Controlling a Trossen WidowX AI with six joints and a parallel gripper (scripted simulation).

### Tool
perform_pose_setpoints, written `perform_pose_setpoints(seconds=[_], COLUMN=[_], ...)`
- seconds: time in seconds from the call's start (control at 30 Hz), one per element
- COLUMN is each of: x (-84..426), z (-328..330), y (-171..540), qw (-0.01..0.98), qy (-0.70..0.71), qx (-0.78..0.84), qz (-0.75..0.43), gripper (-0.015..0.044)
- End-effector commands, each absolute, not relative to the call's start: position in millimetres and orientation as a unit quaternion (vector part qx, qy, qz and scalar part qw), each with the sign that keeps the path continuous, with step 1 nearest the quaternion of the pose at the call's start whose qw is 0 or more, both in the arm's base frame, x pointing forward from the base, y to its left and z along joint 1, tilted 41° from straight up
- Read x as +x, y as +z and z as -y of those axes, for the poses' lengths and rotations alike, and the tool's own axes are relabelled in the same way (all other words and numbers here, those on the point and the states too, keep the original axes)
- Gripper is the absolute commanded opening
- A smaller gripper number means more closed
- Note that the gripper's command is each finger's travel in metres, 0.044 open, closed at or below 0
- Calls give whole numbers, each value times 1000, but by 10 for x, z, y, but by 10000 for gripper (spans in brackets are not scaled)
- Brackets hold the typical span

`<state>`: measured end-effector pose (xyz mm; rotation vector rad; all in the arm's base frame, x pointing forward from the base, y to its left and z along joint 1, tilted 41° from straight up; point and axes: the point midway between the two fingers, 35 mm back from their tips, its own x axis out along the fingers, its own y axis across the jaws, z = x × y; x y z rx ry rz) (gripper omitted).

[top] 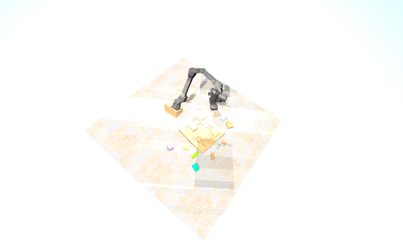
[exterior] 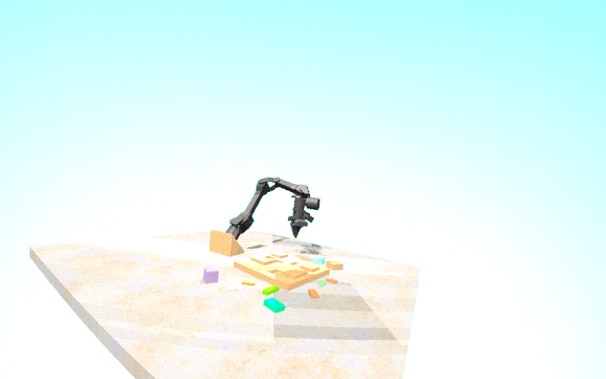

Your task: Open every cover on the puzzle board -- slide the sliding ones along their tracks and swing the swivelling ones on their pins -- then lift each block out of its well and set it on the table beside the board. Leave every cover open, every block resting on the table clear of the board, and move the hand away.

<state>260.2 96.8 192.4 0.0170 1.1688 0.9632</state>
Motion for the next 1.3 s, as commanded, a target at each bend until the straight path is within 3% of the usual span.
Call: perform_pose_setpoints(seconds=[0.0,1.27], x=[2527,2569], z=[-1088,-1477], y=[2058,1729], qw=[728,728], qy=[441,442], qx=[11,10], qz=[-525,-525], gripper=[80,80])
